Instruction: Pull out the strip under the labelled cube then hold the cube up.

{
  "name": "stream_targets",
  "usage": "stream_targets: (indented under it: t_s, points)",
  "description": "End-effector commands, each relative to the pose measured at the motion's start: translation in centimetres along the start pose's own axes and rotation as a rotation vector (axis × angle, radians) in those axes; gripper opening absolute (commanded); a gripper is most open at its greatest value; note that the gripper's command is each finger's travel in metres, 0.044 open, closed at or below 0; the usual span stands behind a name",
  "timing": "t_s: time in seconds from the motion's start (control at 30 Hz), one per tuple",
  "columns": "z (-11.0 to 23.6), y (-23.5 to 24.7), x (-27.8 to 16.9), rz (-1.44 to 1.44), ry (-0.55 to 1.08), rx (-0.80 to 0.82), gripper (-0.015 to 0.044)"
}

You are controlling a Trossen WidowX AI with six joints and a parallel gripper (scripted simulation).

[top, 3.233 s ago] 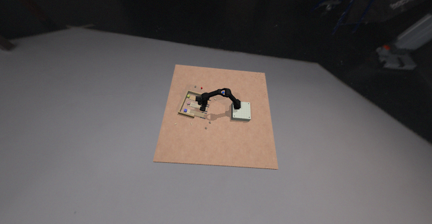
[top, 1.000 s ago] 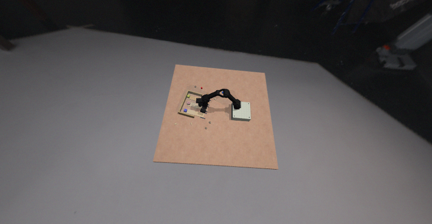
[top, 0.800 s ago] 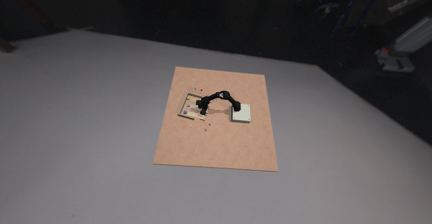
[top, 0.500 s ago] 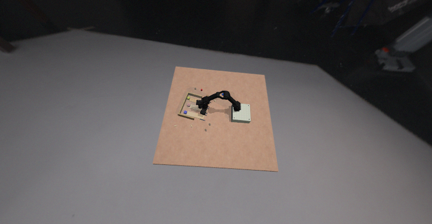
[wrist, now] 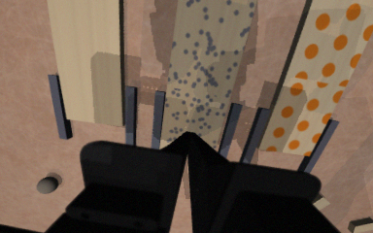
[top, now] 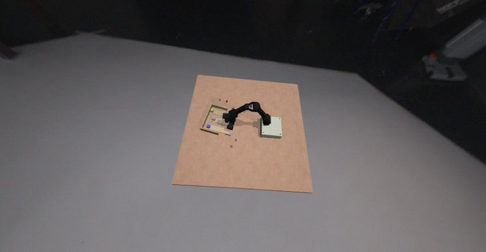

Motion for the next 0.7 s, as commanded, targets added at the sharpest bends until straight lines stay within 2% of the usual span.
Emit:
stream_targets:
  t_s: [0.0, 0.67]
  points:
    - [-0.4, -0.3, -1.1, -0.003, 0.016, -0.007, 0.0]
    - [-0.5, -1.0, -4.0, -0.004, 0.019, -0.007, 0.0]
Point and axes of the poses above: the point midway between the two fingers, 35 mm back from their tips, its own z axis back along the fingers, its own y axis across the jaws, x = y × z, the point moved 4 cm from there along z, back along the fingers, and after that the axes turned 12 degrees about -z, right-handed, at the moved point
